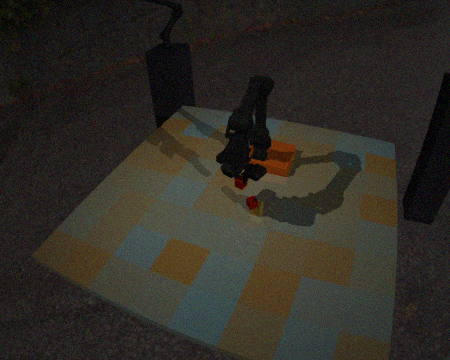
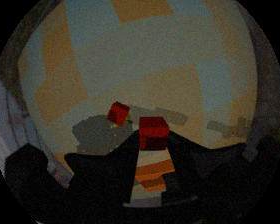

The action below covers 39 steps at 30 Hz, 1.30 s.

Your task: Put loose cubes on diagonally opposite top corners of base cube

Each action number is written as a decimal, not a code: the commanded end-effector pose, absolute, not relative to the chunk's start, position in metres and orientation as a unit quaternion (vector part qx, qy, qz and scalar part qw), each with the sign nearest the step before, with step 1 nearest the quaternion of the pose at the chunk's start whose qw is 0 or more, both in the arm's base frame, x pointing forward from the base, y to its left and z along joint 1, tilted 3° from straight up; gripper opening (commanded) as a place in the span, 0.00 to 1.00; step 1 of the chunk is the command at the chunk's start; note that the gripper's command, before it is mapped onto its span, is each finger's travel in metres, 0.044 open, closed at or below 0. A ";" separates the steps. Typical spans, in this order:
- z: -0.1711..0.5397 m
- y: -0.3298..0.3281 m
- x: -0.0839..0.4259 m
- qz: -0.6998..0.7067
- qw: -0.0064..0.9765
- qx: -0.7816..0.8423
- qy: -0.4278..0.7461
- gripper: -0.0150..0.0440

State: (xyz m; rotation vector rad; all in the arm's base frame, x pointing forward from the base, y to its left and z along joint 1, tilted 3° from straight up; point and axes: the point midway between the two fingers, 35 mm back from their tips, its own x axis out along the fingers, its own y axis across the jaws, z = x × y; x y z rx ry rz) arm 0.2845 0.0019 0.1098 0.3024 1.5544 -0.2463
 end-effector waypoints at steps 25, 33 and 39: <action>0.115 0.080 0.284 -0.251 0.650 0.297 0.653 0.43; 0.111 0.086 0.283 -0.262 0.644 0.309 0.649 0.43; 0.092 0.086 0.282 -0.263 0.644 0.310 0.648 0.43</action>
